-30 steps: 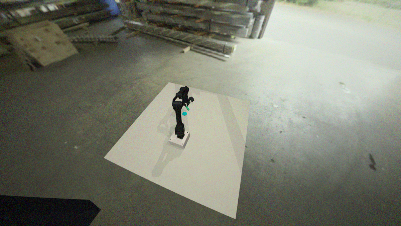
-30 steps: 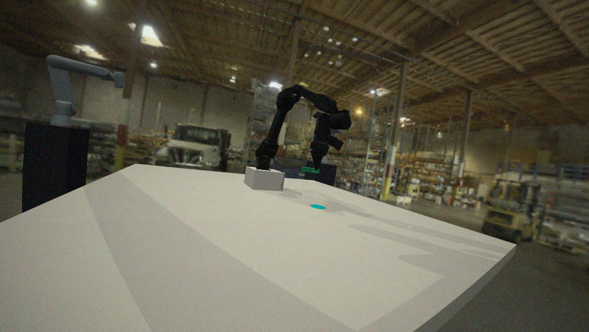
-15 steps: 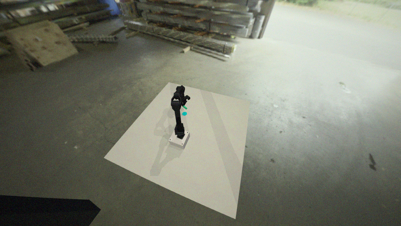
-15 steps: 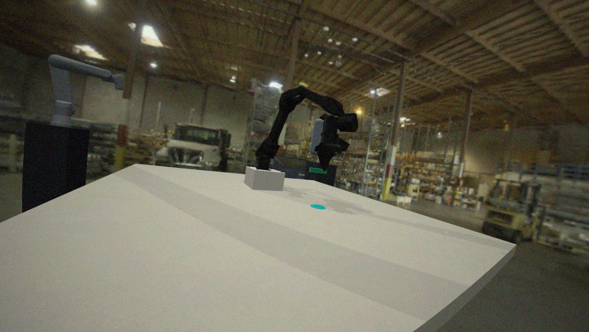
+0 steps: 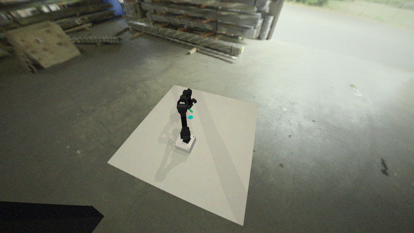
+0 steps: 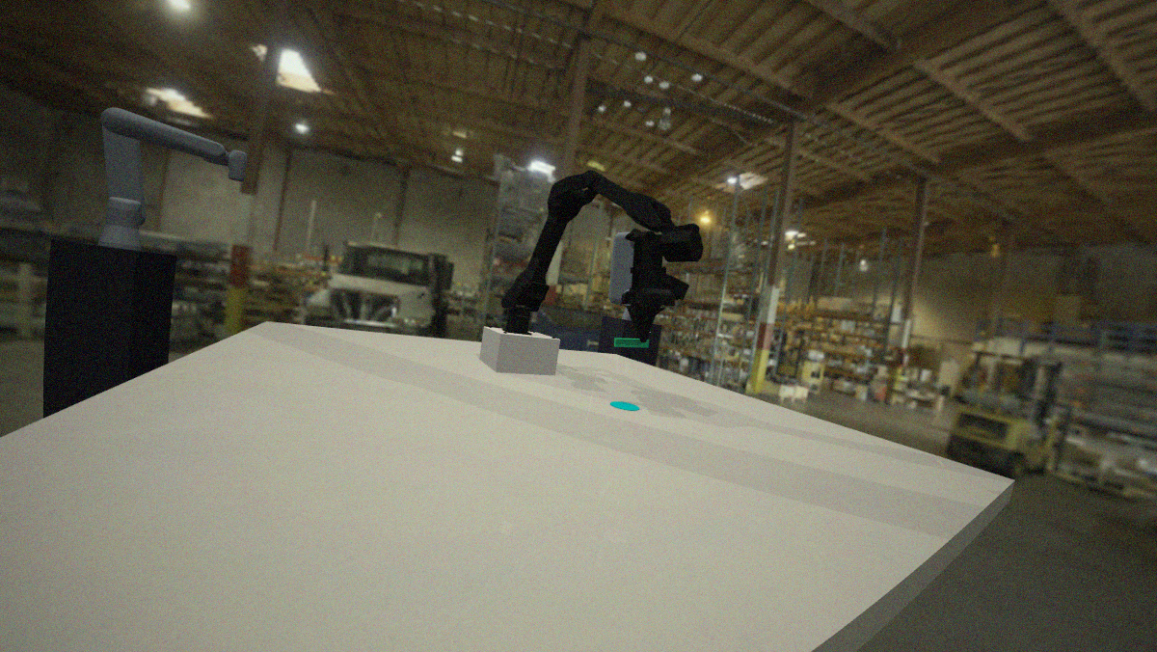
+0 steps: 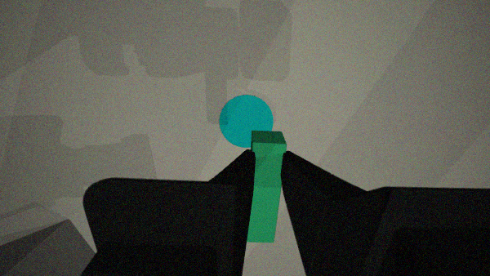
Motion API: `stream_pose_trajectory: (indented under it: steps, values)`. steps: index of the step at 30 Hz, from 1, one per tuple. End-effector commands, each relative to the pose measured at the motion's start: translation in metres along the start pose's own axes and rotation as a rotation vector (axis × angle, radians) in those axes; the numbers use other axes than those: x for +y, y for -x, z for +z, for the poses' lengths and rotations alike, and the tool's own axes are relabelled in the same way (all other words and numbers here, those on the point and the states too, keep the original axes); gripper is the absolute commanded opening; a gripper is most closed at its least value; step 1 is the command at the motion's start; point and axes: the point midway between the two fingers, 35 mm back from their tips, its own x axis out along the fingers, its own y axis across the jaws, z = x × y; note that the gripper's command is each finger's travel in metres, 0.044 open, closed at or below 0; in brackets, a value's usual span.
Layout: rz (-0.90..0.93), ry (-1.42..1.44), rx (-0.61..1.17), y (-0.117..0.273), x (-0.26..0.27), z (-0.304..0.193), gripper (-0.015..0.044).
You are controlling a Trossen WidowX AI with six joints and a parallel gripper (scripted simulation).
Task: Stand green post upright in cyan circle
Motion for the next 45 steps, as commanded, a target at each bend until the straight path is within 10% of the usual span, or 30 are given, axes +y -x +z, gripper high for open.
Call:
stream_pose_trajectory:
  steps: [1, 45]
  values:
    - [0.006, -0.020, -0.031, -0.006, -0.002, 0.001, 0.0023]
    - [0.007, -0.147, -0.349, -0.036, -0.027, 0.018, 0.0023]
